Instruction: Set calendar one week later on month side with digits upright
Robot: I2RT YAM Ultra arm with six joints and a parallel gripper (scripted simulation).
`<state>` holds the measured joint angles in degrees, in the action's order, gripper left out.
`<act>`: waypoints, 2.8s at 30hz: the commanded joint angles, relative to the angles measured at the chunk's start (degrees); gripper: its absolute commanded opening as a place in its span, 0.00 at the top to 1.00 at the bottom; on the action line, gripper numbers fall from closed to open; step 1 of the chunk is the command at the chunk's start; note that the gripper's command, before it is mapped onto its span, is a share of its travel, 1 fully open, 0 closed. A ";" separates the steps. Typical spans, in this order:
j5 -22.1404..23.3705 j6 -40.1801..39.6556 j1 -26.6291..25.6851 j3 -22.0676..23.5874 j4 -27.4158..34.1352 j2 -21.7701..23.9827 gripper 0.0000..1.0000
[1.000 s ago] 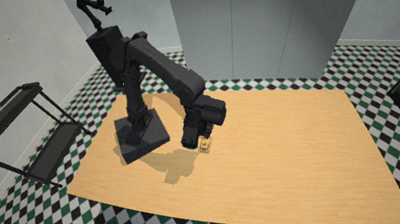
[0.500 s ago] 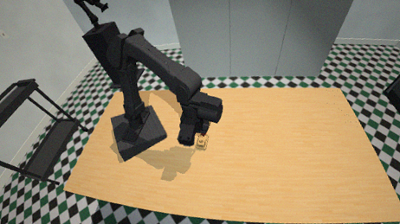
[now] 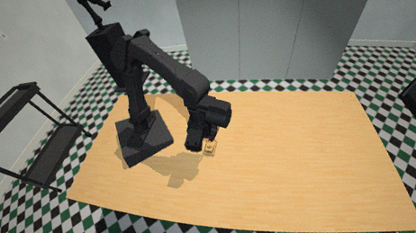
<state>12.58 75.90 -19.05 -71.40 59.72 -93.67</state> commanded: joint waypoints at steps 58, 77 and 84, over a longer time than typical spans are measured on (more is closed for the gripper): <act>-0.38 2.41 2.16 6.85 -11.82 -3.92 0.55; -0.38 2.42 2.17 6.88 -11.89 -3.95 0.55; -0.38 2.42 2.17 6.88 -11.89 -3.95 0.55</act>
<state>12.58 78.28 -16.82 -64.34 47.90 -97.93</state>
